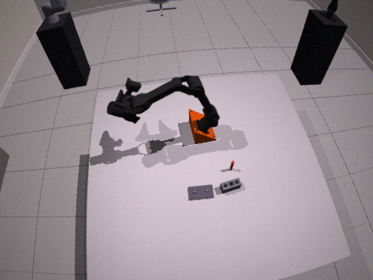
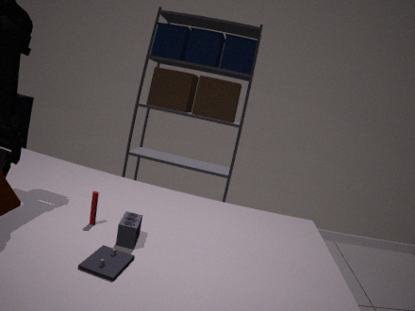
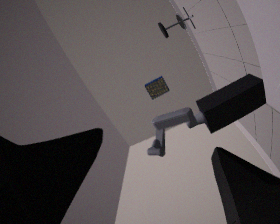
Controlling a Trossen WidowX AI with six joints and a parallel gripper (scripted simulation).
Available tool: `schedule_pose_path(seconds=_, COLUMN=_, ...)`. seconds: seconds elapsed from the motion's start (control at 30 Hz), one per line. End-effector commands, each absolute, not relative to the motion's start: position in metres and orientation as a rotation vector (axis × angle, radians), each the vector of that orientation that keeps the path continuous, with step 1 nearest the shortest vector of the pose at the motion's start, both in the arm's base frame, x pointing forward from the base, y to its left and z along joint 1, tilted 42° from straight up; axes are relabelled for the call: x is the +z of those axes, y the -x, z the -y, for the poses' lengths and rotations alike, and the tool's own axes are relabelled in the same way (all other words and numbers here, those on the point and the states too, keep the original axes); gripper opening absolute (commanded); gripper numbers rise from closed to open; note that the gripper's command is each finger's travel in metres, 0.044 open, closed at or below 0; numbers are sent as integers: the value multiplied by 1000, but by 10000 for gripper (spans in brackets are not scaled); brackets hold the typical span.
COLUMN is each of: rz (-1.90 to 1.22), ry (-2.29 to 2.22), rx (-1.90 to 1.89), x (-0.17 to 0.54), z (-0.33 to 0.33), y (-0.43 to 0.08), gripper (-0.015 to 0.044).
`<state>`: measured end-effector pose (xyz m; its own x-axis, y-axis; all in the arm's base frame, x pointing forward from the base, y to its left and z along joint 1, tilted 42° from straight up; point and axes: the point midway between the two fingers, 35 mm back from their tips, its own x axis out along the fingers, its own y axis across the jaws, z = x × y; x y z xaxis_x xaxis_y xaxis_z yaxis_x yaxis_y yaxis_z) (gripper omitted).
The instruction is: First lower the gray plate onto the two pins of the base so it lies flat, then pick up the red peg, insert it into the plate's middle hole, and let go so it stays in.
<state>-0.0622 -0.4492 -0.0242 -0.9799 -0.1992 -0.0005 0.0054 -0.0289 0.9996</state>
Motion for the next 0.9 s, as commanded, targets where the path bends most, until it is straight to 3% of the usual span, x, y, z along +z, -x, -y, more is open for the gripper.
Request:
schedule_pose_path(seconds=0.0, rz=2083, ry=-210, rx=-2146, x=-24, z=449, y=62, gripper=426)
schedule_pose_path(seconds=0.17, rz=1856, ry=-479, rx=-2325, x=-29, z=456, y=21, gripper=440)
schedule_pose_path(seconds=0.47, rz=1031, ry=-1081, rx=-2547, x=-37, z=438, y=-99, gripper=440)
schedule_pose_path(seconds=0.87, rz=-195, ry=-1550, rx=-2258, x=-19, z=329, y=-251, gripper=440)
